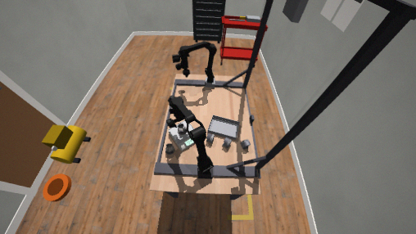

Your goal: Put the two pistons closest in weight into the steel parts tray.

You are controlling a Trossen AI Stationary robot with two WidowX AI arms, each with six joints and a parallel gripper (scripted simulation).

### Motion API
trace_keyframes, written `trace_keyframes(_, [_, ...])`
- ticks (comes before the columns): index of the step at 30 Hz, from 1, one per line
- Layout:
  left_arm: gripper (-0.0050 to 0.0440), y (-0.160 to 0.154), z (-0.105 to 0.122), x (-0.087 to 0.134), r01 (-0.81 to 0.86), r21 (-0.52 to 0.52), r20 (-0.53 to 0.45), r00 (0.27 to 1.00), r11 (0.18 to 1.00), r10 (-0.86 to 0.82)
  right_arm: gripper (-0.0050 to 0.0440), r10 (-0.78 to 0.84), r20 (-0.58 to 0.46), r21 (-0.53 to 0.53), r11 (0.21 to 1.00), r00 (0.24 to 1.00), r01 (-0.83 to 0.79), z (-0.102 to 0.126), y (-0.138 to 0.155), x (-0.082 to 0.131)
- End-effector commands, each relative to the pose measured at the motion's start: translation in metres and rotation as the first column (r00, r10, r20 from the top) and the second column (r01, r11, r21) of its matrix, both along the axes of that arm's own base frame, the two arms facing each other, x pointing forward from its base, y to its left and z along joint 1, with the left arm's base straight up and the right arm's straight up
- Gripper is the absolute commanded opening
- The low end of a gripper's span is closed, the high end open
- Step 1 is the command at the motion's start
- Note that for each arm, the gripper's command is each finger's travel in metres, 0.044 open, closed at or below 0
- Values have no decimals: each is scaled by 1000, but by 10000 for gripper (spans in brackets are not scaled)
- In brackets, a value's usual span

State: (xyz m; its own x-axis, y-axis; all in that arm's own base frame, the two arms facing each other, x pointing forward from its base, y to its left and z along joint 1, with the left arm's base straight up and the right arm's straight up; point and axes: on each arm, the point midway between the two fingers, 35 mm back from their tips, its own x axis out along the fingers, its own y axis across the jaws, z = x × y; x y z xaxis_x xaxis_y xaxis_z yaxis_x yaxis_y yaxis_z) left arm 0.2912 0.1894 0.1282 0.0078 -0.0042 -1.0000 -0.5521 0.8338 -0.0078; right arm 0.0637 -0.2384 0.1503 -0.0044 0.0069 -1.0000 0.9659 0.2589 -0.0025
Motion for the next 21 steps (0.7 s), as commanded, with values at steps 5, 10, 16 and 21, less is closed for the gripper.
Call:
trace_keyframes(5, [378,4,24,3,9,24,17,1000,1000,-9,400,-1,11,-30,1000,1000,1,8,-5,1])
trace_keyframes(10, [378,-5,26,-10,11,25,15,1000,1000,-11,400,-1,11,-30,1000,1000,1,8,-5,1])
trace_keyframes(16, [378,-22,24,-34,9,23,17,1000,1000,-10,400,-1,11,-30,1000,1000,1,8,-5,1])
trace_keyframes(21, [378,-30,23,-46,8,22,15,1000,1000,-9,400,-1,11,-30,1000,1000,1,8,-5,1])
